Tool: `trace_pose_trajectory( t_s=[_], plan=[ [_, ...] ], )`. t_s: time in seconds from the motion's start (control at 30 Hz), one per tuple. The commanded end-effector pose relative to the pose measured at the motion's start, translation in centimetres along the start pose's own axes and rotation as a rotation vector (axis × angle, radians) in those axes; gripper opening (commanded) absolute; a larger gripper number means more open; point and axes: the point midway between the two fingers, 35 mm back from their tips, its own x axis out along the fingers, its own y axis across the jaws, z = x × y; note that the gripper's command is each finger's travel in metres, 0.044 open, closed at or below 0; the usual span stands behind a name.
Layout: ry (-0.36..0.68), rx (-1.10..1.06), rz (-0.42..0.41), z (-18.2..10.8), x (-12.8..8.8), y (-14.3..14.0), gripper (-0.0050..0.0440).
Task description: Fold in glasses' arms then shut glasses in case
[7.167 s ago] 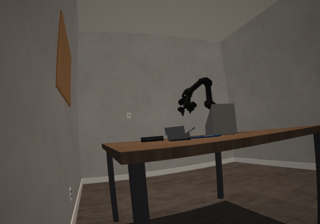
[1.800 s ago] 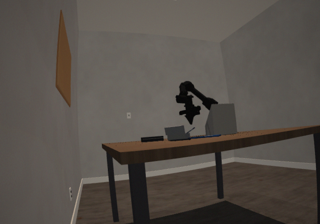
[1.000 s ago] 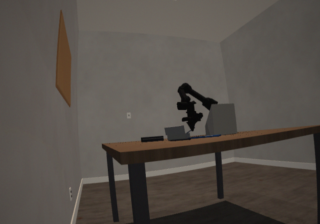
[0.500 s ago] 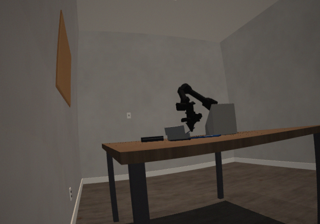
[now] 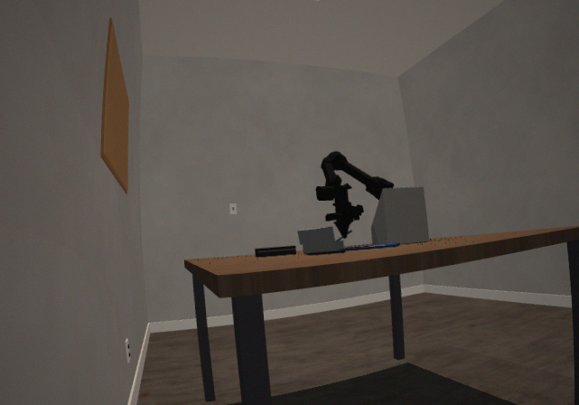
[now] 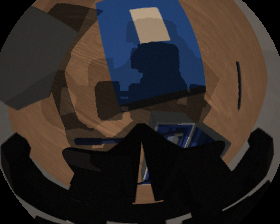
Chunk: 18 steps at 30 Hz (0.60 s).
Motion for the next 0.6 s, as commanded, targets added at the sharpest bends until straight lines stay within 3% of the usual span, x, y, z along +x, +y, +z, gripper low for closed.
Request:
trace_pose_trajectory(
  t_s=[0.0, 0.57],
  plan=[
    [0.0, 0.002, 0.003, -0.4, 0.0, 0.1, 0.0],
    [0.0, 0.002, 0.003, -1.7, 0.1, 0.3, 0.0]
  ],
)
